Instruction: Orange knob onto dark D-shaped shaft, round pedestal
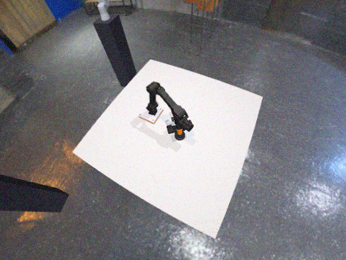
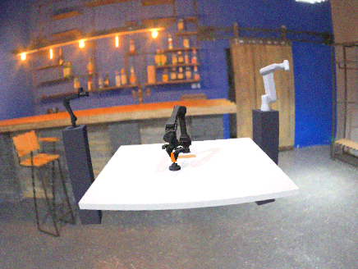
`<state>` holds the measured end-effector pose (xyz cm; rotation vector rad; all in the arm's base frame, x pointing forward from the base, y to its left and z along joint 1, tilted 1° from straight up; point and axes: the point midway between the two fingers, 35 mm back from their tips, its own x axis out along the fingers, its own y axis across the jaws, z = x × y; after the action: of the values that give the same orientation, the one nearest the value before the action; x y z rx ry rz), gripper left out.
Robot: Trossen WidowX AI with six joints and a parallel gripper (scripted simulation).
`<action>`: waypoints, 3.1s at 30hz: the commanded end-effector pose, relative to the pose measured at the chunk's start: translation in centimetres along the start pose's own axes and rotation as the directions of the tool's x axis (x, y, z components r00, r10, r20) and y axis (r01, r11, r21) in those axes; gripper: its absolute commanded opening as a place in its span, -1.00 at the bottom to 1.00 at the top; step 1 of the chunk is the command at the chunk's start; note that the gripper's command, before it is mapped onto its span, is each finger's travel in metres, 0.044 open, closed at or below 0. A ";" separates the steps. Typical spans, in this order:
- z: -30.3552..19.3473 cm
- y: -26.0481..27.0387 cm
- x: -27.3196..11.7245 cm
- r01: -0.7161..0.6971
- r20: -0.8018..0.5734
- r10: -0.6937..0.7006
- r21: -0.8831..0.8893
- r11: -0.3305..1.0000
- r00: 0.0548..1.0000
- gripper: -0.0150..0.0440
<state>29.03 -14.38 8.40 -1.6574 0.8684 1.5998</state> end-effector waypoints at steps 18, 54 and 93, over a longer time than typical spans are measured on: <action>-0.6 -0.4 0.2 0.007 -0.003 -0.007 -0.007 1.000 1.000 -0.49; -0.1 -0.2 0.2 0.006 -0.003 -0.007 -0.214 0.977 1.000 -0.49; -0.2 -0.2 -0.5 0.006 -0.003 -0.007 -0.214 0.977 1.000 -0.49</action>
<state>29.03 -14.37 8.45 -1.7950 0.7191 1.7457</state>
